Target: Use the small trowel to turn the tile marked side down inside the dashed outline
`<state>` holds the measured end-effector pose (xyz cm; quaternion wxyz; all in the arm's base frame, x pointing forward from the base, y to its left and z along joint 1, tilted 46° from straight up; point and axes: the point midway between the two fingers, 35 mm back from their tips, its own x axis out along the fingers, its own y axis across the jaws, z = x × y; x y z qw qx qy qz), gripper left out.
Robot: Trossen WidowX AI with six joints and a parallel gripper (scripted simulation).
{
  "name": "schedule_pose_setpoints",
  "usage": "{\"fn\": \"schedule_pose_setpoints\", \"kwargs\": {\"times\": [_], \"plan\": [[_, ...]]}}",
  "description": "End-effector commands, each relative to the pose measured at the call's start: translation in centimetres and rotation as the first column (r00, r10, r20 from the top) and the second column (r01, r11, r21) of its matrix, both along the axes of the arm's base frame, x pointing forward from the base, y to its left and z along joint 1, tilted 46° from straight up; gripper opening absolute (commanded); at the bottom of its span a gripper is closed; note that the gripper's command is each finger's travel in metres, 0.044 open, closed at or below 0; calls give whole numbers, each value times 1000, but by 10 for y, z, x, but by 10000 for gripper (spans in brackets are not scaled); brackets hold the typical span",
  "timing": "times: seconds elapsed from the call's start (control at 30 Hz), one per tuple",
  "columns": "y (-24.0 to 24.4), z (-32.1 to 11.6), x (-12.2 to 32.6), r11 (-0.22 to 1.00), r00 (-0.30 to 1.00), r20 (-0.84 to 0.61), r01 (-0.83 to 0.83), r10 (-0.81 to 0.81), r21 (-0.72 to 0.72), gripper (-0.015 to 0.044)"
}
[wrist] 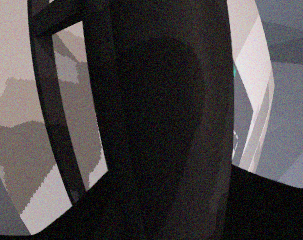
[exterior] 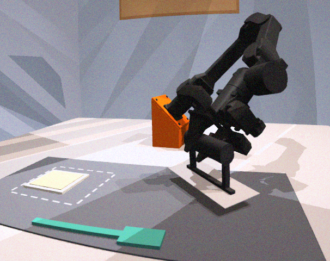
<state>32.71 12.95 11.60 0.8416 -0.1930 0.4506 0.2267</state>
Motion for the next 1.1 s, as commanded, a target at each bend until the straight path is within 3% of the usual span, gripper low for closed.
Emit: {"fn": "schedule_pose_setpoints", "kwargs": {"times": [0.0,0.47,1.07], "plan": [[4,18,-11,997,997,-4,73,-73,-29,0],[9,32,-31,986,989,-19,146,-148,-76,0],[28,14,-31,987,989,-19,146,-147,-75,0]]}}
